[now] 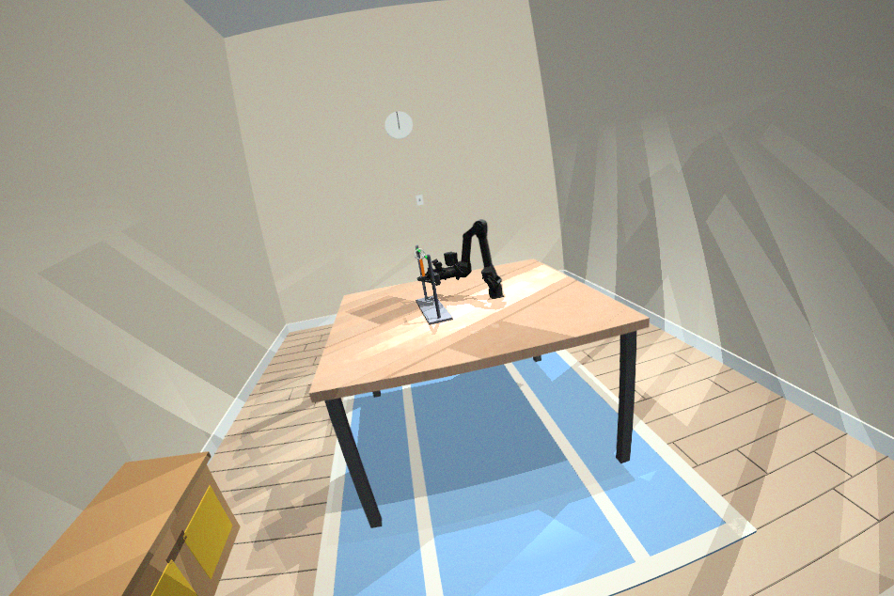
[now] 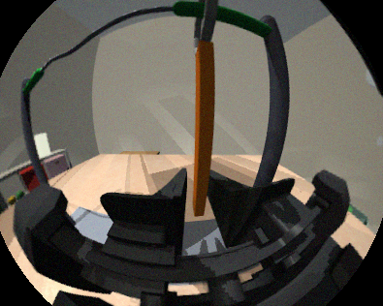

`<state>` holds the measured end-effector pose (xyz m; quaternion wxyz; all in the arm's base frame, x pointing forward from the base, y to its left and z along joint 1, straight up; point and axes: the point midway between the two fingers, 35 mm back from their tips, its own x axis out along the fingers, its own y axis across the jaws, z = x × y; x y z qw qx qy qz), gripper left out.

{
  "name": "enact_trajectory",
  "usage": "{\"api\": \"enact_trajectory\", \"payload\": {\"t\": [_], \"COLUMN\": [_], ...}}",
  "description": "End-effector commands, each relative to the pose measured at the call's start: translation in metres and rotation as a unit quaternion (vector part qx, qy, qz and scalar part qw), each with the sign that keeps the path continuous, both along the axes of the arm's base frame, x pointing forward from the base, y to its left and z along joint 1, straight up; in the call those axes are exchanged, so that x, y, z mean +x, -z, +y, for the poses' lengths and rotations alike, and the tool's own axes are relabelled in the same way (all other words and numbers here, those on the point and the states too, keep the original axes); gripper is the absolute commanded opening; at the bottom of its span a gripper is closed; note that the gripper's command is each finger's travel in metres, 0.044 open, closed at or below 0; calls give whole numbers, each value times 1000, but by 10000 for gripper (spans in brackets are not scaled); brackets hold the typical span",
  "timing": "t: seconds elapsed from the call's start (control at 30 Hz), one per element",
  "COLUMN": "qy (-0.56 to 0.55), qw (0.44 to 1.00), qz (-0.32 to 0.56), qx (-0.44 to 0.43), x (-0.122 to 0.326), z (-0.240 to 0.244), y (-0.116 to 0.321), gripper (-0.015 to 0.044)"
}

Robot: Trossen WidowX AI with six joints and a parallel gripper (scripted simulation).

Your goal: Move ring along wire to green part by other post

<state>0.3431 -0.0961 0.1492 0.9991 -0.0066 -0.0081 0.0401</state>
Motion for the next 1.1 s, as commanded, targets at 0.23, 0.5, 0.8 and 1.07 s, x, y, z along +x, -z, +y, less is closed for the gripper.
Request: {"api": "enact_trajectory", "payload": {"t": [0.23,0.5,0.8,1.07], "qy": [0,0,-2,-2], "qw": [1000,1000,1000,1000], "qz": [0,0,0,0], "qx": [0,0,1,1], "x": [0,0,0,0], "z": [0,0,1,1], "y": [0,-3,-16,-16], "gripper": [-150,-150,-150,-150]}}
